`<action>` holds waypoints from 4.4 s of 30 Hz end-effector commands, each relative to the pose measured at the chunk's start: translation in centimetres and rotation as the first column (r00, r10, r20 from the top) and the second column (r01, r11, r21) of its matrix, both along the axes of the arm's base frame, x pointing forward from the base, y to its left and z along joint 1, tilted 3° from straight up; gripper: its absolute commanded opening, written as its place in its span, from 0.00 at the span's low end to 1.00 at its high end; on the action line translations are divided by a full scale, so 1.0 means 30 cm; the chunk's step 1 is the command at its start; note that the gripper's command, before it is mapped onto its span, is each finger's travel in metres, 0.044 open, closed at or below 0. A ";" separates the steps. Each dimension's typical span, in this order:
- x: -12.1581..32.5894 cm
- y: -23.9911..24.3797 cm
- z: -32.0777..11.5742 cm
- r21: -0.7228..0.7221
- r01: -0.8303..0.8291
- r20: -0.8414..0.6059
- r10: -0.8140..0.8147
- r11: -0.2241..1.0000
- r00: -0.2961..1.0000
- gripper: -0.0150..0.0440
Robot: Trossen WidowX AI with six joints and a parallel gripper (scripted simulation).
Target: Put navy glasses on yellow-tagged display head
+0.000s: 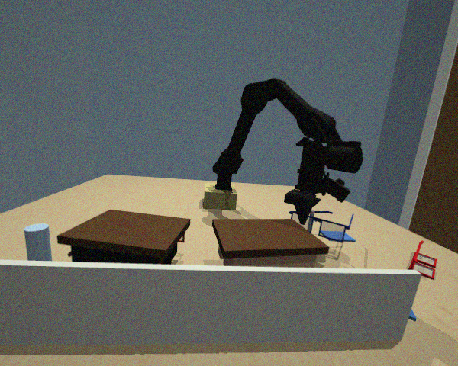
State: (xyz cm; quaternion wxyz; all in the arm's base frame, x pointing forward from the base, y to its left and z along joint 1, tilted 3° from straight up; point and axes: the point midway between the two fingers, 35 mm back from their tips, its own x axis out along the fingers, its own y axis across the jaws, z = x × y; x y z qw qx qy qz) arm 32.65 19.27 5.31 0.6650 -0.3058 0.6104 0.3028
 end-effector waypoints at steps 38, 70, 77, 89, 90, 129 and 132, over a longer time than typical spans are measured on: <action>0.068 0.015 0.012 0.000 -0.005 0.008 0.005 1.000 1.000 0.25; 0.108 0.034 0.017 0.000 -0.005 0.009 0.005 1.000 1.000 0.25; 0.116 0.040 0.018 0.000 -0.005 0.010 0.005 1.000 1.000 0.25; 0.129 0.049 0.020 0.000 -0.005 0.010 0.005 1.000 1.000 0.25; 0.130 0.050 0.020 0.001 -0.005 0.010 0.005 1.000 1.000 0.25; 0.144 0.059 0.022 0.001 -0.005 0.010 0.005 1.000 1.000 0.25; 0.141 0.056 0.021 0.001 -0.005 0.010 0.005 1.000 1.000 0.25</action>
